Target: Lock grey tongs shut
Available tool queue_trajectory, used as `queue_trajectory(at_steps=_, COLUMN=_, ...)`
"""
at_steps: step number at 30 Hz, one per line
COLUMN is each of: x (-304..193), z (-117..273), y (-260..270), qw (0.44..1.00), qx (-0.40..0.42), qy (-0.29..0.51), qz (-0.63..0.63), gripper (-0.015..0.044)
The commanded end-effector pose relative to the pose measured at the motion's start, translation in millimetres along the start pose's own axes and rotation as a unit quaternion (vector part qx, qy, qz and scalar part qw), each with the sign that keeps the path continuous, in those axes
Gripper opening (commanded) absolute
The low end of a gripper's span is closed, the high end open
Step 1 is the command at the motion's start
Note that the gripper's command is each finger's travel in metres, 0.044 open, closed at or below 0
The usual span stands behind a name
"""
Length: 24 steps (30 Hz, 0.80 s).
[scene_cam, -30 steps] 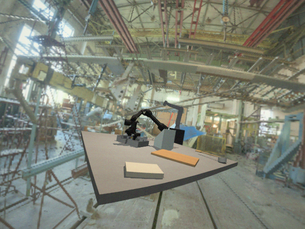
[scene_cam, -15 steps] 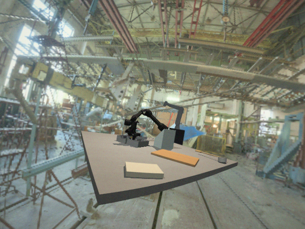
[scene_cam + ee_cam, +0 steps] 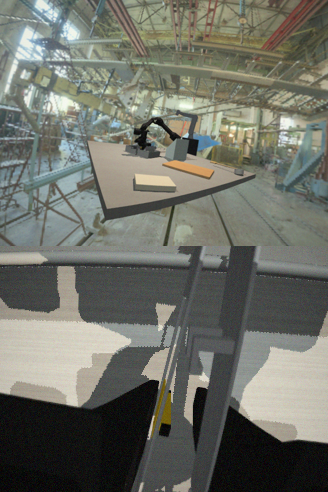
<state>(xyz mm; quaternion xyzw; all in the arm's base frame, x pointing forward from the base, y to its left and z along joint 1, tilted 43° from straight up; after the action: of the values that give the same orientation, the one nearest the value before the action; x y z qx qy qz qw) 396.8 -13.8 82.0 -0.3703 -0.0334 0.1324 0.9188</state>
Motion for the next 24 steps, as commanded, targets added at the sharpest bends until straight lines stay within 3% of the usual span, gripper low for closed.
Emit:
queue_trajectory(at_steps=1, x=0, z=1, y=0, qw=1.000, qx=0.000, qy=-0.001, qz=-0.001, gripper=0.0067)
queue_trajectory(at_steps=9, x=0, z=1, y=0, qw=1.000, qx=0.000, qy=-0.001, qz=-0.001, gripper=0.0014)
queue_trajectory(at_steps=15, x=0, z=1, y=0, qw=1.000, qx=0.000, qy=-0.001, qz=-0.001, gripper=-0.0144)
queue_trajectory(at_steps=20, x=1, z=3, y=0, qw=1.000, qx=0.000, qy=-0.001, qz=0.000, gripper=-0.0150)
queue_trajectory(at_steps=24, x=6, z=38, y=0, qw=1.000, qx=0.004, qy=-0.001, qz=0.000, gripper=-0.0150)
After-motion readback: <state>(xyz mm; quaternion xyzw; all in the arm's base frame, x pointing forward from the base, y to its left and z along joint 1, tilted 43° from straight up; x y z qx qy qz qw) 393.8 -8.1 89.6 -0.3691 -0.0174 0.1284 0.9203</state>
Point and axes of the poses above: the point midway between the two fingers, 35 mm back from their tips, its own z axis back along the fingers, its own y axis across the jaws, x = y × z, the point moved 7 cm from there along z, back along the fingers, and after that the axes turned 12 degrees about -z, right-handed, at the moved point
